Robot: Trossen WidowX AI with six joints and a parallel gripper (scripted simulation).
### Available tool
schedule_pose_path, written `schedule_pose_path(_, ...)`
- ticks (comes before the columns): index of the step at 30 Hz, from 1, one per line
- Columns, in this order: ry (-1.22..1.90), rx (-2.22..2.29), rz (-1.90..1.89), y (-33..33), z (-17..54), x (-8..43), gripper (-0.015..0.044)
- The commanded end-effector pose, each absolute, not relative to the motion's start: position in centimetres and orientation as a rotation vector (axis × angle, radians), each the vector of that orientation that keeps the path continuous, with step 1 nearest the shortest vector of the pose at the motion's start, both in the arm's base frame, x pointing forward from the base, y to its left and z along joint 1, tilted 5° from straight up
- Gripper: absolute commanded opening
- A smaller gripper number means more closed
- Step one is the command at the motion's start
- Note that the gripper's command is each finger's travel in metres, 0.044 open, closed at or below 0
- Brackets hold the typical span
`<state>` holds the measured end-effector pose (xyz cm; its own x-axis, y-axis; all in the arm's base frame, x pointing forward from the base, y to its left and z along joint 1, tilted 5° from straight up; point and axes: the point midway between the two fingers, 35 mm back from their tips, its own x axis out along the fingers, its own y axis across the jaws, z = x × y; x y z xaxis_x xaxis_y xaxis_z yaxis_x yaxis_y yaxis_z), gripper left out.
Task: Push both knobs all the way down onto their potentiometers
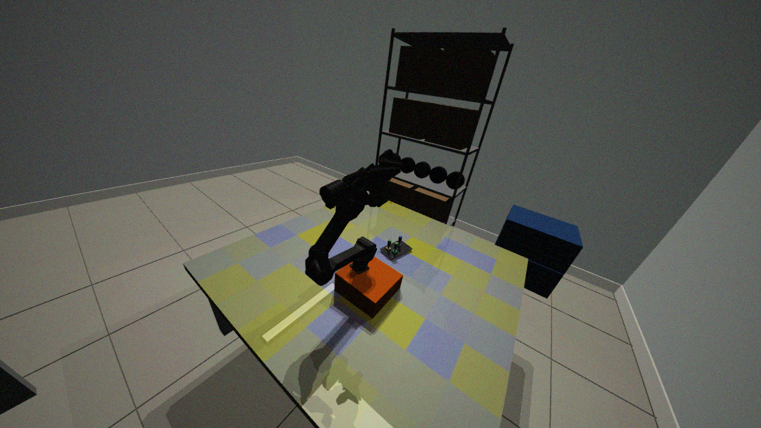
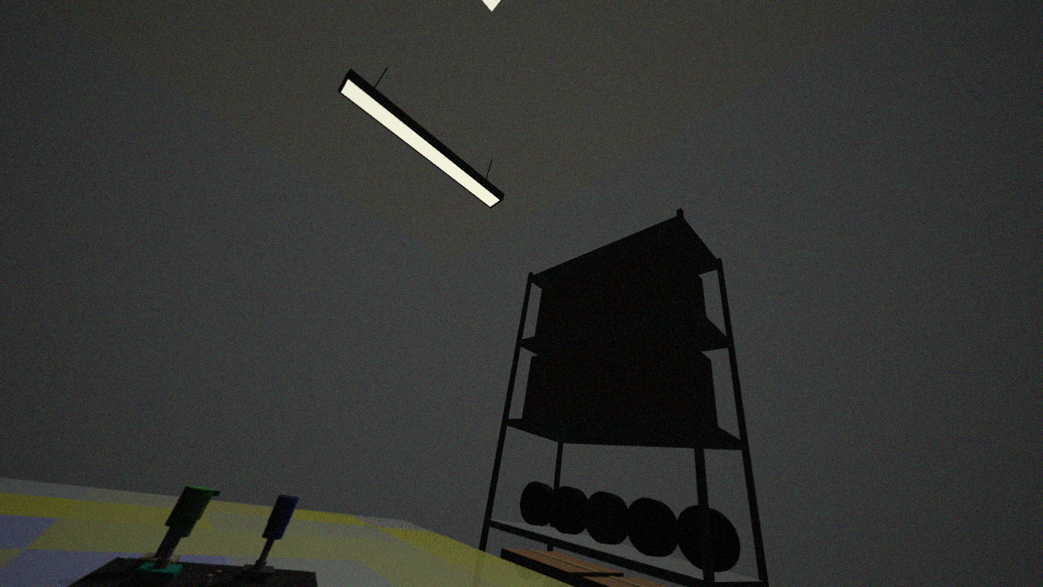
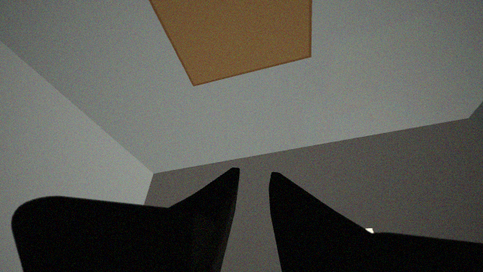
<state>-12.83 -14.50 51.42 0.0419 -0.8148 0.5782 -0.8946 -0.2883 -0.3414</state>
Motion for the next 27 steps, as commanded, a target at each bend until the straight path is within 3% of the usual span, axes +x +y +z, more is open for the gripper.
schedule_pose_path(1,-1.753,2.123,0.935,-14.0,52.5,-11.0,0.0000)
schedule_pose_path(27,-1.348,1.650,0.197,-10.7,54.8,2.0,0.0000)
